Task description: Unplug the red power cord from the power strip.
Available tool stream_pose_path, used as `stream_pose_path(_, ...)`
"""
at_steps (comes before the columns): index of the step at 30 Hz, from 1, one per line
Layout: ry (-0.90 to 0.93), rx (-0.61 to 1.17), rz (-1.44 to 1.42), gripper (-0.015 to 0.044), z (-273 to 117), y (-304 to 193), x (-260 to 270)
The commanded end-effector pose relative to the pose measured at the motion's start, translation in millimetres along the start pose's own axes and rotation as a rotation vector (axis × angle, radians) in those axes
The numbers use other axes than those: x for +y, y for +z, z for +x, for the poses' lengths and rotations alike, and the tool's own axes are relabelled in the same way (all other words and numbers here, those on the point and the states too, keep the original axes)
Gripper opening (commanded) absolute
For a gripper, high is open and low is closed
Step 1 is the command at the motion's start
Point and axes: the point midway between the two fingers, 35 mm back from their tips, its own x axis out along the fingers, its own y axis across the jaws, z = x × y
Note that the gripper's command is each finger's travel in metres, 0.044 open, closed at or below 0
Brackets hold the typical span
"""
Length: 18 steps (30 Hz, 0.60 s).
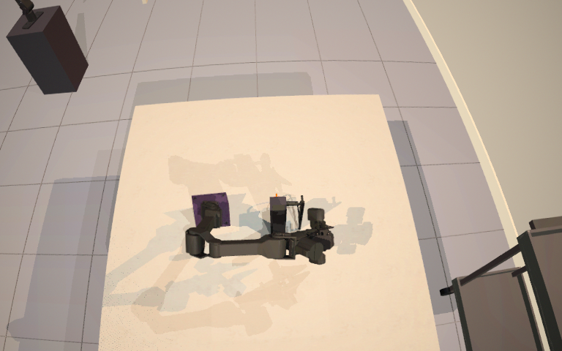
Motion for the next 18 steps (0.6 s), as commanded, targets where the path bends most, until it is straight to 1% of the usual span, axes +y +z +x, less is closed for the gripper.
stream_pose_path(1,0.053,0.016,-0.005,0.016,-2,-3,40)
stream_pose_path(10,0.19,0.065,-0.051,0.016,-20,-21,144)
stream_pose_path(12,0.199,0.059,-0.074,0.016,-20,-21,148)
stream_pose_path(15,0.243,0.048,-0.201,0.016,-21,-23,170)
stream_pose_path(18,0.269,0.135,-0.42,0.016,-13,-50,195)
